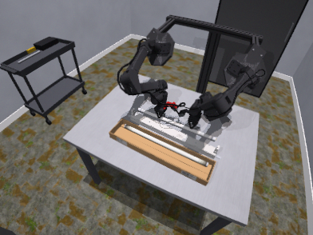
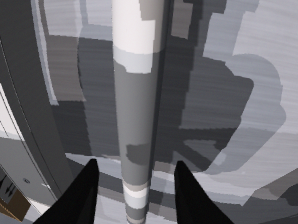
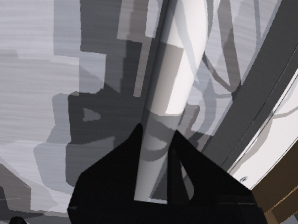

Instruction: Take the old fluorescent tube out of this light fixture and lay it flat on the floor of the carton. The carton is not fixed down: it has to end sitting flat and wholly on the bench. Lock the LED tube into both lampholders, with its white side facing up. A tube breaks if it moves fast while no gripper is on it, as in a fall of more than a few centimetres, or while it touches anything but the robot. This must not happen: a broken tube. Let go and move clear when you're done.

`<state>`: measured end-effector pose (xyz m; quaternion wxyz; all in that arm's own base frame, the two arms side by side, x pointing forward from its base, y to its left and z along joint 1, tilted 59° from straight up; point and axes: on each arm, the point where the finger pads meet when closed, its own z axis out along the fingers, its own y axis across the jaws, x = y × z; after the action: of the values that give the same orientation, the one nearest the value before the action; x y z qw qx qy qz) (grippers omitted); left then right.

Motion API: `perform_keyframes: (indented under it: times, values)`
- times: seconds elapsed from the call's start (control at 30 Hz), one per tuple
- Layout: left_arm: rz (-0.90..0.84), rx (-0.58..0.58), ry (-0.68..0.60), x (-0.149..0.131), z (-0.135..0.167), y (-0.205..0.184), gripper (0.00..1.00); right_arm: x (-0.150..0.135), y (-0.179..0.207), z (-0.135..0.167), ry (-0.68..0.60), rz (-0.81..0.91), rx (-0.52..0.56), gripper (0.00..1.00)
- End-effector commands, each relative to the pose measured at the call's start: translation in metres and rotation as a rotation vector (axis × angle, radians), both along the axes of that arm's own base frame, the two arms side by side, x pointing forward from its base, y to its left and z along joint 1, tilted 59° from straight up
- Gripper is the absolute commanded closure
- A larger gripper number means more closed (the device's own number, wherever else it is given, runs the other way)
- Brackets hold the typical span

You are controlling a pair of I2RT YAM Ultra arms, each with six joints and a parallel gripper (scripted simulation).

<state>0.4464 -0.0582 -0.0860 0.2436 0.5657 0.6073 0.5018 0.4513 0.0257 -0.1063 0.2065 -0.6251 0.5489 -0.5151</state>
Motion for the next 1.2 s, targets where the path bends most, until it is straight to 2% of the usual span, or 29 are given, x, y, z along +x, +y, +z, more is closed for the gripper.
perform_keyframes:
  times: [0.0, 0.23, 0.33, 0.47, 0.6, 0.67, 0.7, 0.73, 0.77, 1.17]
  values:
    - [-0.02, -0.001, 0.02, -0.004, -0.002, -0.005, 0.51, -0.012, 0.008, -0.023, 0.067, 0.036, -0.01, 0.89]
    - [-0.027, -0.018, 0.04, -0.014, -0.001, -0.004, 0.51, -0.012, 0.008, -0.023, 0.067, 0.036, -0.01, 0.89]
    - [-0.006, -0.027, 0.063, -0.02, -0.004, 0.008, 0.51, -0.012, 0.008, -0.023, 0.067, 0.036, -0.01, 0.89]
    - [0.008, -0.045, 0.121, -0.04, -0.009, 0.02, 0.51, -0.012, 0.008, -0.023, 0.067, 0.036, -0.01, 0.89]
    - [0.037, -0.086, 0.211, -0.075, -0.015, 0.038, 0.51, -0.012, 0.008, -0.023, 0.067, 0.036, -0.01, 0.89]
    - [0.037, -0.086, 0.211, -0.075, -0.015, 0.038, 0.51, -0.012, 0.008, -0.023, 0.067, 0.036, -0.01, 0.89]
    - [-0.057, -0.176, 0.045, -0.02, 0.025, -0.013, 0.51, -0.012, 0.008, -0.023, 0.067, 0.036, -0.01, 0.89]
    - [-0.024, -0.137, 0.075, -0.017, 0.02, -0.012, 0.51, -0.012, 0.008, -0.023, 0.067, 0.036, -0.01, 0.89]
    - [0.071, -0.026, 0.212, -0.046, -0.007, 0.02, 0.51, -0.012, 0.008, -0.023, 0.067, 0.036, -0.01, 0.89]
    - [0.047, -0.055, 0.148, -0.014, 0.024, -0.017, 0.51, -0.012, 0.008, -0.023, 0.067, 0.036, -0.01, 0.89]
